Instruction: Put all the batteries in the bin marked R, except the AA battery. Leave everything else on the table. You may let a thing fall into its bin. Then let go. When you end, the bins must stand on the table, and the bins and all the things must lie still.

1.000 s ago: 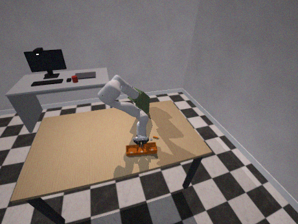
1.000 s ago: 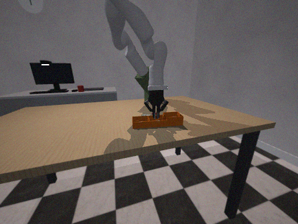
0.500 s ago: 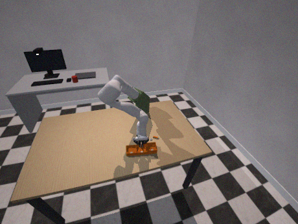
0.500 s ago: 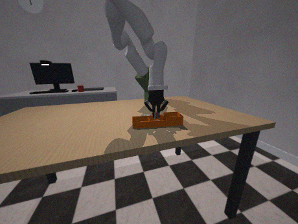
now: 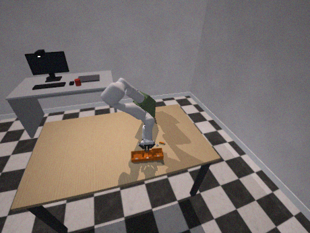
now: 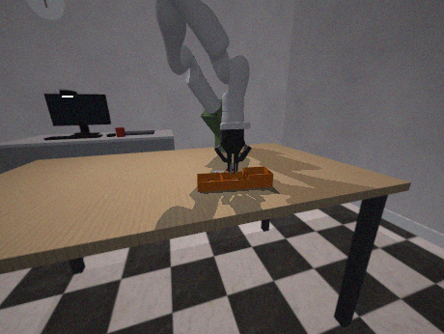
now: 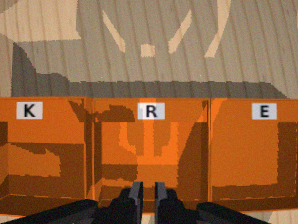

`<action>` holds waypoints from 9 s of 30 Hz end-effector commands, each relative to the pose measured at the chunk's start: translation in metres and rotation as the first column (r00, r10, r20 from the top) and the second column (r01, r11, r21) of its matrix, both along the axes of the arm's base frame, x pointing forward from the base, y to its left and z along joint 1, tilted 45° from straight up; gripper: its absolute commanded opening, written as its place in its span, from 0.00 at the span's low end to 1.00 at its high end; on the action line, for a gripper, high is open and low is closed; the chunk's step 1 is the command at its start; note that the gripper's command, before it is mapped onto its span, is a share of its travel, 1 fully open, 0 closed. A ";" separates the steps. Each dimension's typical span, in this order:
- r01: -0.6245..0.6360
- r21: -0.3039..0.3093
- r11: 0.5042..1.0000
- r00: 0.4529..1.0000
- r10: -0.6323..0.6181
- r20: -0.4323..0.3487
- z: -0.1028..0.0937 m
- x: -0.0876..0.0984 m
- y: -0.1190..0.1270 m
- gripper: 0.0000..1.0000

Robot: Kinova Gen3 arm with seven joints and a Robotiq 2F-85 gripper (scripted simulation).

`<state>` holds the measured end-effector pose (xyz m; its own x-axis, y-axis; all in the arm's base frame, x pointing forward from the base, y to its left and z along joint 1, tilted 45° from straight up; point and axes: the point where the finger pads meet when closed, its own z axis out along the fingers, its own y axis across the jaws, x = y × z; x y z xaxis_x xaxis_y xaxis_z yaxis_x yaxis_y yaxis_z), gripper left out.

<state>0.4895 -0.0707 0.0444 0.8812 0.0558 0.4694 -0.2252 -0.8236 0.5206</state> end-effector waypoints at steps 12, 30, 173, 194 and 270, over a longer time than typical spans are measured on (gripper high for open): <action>-0.006 -0.004 1.000 1.000 0.006 0.000 0.025 -0.014 0.019 0.09; 0.002 0.001 1.000 1.000 -0.002 0.007 0.015 -0.011 0.051 0.09; -0.006 -0.004 1.000 1.000 0.006 -0.002 0.024 -0.023 0.123 0.09; -0.001 0.003 1.000 1.000 0.001 0.007 0.078 -0.051 0.166 0.09; -0.829 -0.134 0.543 0.456 0.516 -0.725 -0.049 -0.109 0.014 0.24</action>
